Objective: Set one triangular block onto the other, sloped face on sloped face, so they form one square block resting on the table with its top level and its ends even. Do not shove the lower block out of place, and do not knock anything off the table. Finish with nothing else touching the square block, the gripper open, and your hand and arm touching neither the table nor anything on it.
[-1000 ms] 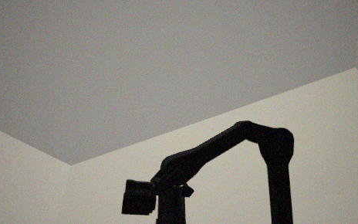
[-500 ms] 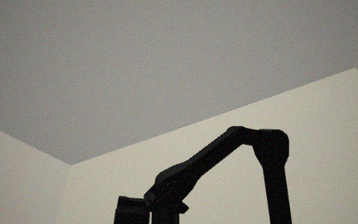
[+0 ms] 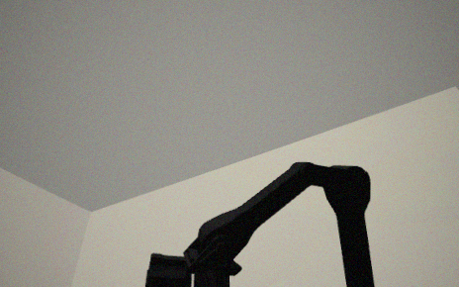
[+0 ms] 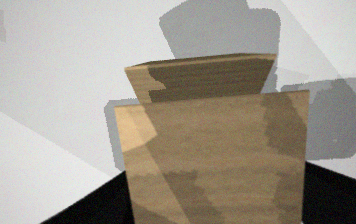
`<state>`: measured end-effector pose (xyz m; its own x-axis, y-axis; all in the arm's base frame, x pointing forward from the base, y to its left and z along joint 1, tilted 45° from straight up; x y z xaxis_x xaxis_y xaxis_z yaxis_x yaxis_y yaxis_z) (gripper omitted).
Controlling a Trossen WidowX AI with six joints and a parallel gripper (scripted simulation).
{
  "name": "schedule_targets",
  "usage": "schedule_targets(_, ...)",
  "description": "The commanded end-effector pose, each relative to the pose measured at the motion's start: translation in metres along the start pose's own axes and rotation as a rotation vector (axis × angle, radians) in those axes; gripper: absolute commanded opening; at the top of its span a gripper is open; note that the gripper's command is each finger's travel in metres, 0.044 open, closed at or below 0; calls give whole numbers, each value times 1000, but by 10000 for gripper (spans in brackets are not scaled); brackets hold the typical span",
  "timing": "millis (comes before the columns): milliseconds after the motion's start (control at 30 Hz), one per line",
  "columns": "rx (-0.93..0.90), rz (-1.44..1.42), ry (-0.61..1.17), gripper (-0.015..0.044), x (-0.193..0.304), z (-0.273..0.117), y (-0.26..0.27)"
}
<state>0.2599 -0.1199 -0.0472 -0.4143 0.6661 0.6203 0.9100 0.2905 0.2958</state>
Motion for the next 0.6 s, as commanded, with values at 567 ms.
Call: schedule_targets(567,-8,10,2,0,-1,4,2)
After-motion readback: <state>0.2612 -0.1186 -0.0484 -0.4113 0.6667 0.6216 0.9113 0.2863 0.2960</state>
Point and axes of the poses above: the point midway between the two fingers, 35 mm back from their tips, its own z axis out along the fingers, its own y axis across the jaws, x = y × z, the point moved 6 cm from there along -z, back along the fingers, and after that the axes turned 2 degrees about z, right-handed, at the moved point
